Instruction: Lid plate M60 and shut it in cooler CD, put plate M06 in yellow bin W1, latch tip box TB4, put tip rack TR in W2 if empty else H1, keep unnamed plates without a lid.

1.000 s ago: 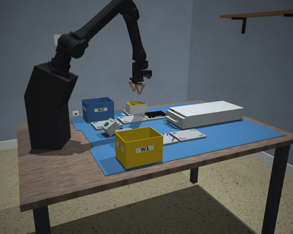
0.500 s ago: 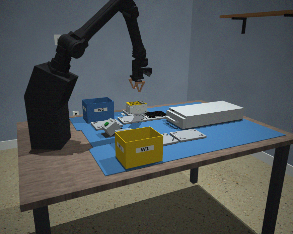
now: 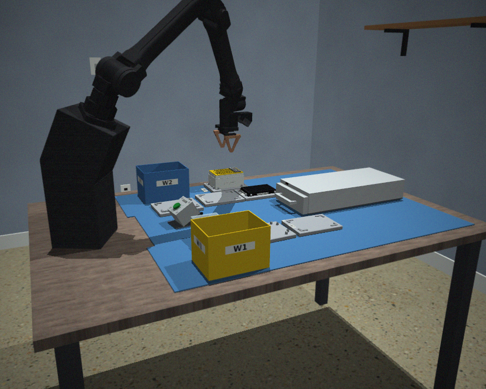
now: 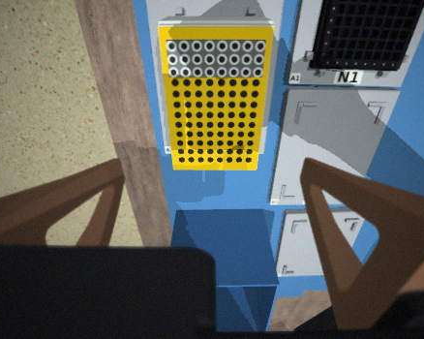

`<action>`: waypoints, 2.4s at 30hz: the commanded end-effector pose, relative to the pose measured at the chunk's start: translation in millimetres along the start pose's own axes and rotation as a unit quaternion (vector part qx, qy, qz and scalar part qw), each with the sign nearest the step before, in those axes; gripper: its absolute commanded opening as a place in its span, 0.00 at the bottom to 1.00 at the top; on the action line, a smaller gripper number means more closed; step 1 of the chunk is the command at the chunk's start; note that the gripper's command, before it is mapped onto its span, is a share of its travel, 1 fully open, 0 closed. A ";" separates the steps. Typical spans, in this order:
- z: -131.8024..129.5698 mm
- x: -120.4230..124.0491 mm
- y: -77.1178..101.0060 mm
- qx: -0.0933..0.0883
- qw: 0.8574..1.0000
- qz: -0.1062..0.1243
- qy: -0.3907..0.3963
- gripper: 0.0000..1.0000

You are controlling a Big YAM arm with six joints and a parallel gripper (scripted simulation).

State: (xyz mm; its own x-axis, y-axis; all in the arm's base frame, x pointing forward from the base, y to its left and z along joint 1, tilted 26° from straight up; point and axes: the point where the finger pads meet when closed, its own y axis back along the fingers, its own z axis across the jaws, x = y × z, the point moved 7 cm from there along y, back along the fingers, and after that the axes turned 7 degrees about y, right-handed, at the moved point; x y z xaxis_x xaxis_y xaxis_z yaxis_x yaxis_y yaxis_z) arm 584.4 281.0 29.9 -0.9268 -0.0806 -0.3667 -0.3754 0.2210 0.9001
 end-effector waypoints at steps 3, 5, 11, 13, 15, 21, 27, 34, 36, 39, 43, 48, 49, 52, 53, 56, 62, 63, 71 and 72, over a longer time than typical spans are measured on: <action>3.2 1.4 9.0 0.000 1.000 -0.002 -0.003 1.00; 3.2 1.4 9.0 0.000 1.000 -0.002 -0.003 1.00; 3.2 1.4 9.0 0.000 1.000 -0.002 -0.003 1.00; 3.2 1.4 9.0 0.000 1.000 -0.002 -0.003 1.00; 3.2 1.4 9.0 0.000 1.000 -0.002 -0.003 1.00; 3.2 1.4 9.0 0.000 1.000 -0.002 -0.003 1.00; -19.7 -0.5 18.4 -0.005 0.998 -0.020 0.057 0.00; -34.3 19.0 18.0 -0.005 0.998 -0.019 0.062 0.00; -39.2 25.4 17.8 -0.005 0.998 -0.019 0.062 0.00; -46.6 35.1 17.6 -0.005 0.998 -0.018 0.063 0.00; -56.4 48.0 17.4 -0.005 0.998 -0.018 0.063 0.00; -63.8 57.7 17.2 -0.004 0.998 -0.018 0.063 0.00; -66.3 61.0 17.2 -0.004 0.998 -0.018 0.063 0.00; -73.7 70.6 17.1 -0.004 0.998 -0.017 0.063 0.00; -76.2 73.9 17.0 -0.004 0.998 -0.017 0.063 0.00; -83.6 83.5 16.9 -0.004 0.998 -0.017 0.063 0.00; -93.5 96.5 16.8 -0.003 0.998 -0.017 0.064 0.00; -96.0 99.7 16.7 -0.003 0.998 -0.017 0.064 0.00; -115.8 125.5 16.6 -0.003 0.998 -0.016 0.064 0.00; -118.2 128.7 16.6 -0.003 0.998 -0.016 0.064 0.00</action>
State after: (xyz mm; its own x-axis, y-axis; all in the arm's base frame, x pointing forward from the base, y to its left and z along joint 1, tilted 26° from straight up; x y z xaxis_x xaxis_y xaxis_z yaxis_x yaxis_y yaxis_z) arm 457.8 169.4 14.1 -0.9199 -0.2104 -0.3309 -0.3746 0.2224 0.9001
